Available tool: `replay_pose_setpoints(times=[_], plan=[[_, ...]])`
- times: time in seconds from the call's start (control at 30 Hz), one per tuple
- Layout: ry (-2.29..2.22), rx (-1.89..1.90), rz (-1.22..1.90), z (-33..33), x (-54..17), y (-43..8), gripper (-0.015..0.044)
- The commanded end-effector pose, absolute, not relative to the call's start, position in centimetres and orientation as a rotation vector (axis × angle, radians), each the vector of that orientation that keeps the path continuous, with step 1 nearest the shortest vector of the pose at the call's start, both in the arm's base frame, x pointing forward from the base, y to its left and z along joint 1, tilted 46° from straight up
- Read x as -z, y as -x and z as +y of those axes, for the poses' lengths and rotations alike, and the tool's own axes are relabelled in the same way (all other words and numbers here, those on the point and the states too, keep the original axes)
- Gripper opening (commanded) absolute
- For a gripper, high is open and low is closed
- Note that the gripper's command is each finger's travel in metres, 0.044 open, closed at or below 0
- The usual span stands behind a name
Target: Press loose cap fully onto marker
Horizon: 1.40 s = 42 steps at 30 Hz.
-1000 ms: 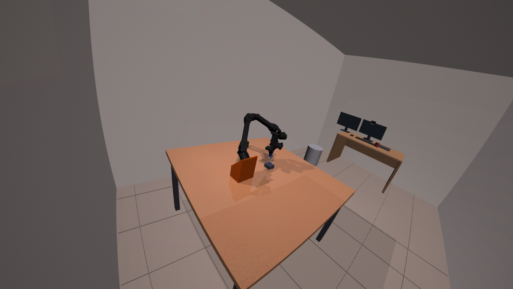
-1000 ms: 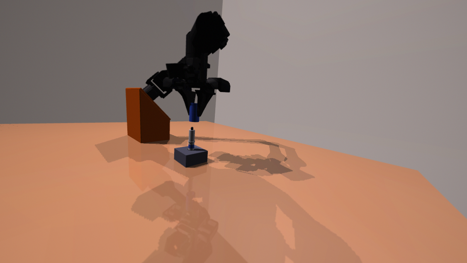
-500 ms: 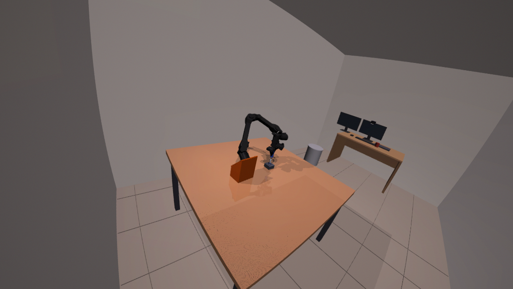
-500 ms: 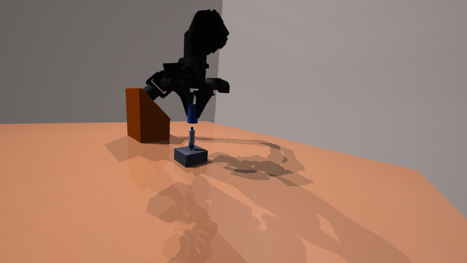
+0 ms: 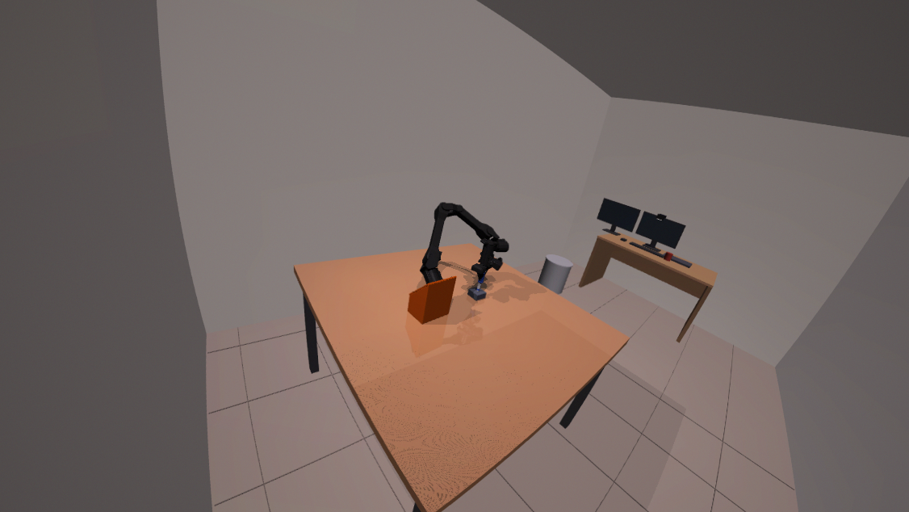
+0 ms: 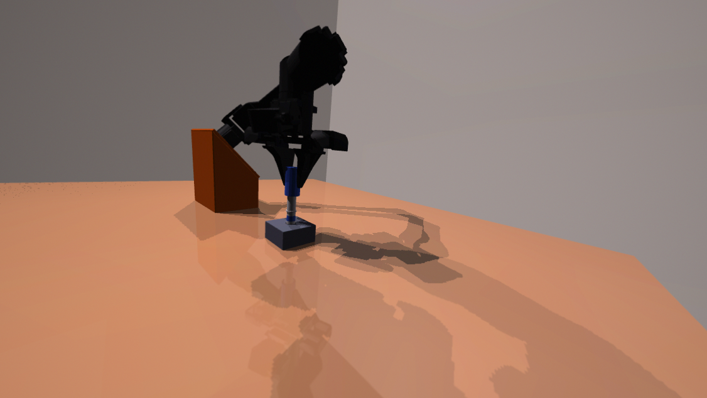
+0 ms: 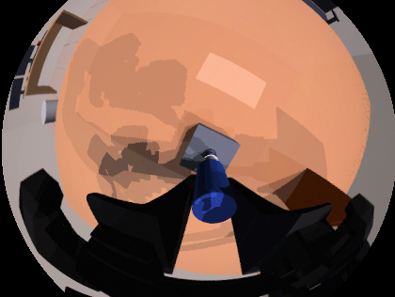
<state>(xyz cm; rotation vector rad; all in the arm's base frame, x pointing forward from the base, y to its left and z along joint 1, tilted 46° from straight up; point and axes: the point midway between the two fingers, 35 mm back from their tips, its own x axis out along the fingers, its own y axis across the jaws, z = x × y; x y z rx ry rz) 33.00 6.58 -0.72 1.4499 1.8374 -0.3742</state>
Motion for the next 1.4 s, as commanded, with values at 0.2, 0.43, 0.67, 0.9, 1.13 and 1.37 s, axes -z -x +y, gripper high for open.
replay_pose_setpoints(times=[0.2, 0.43, 0.67, 0.9, 1.13, 1.37], plan=[[-1.454, 0.375, 1.845, 7.8, 1.9, -32.7, 0.0000], [-1.455, 0.374, 1.846, 8.6, 2.7, -32.6, 0.0000], [-1.455, 0.374, 1.846, 8.8, 2.9, -32.5, 0.0000], [-1.450, 0.374, 1.844, 8.7, 2.8, -32.5, 0.0105], [-1.450, 0.374, 1.844, 8.7, 2.8, -32.5, 0.0289], [-1.450, 0.374, 1.844, 8.7, 2.8, -32.5, 0.0440]])
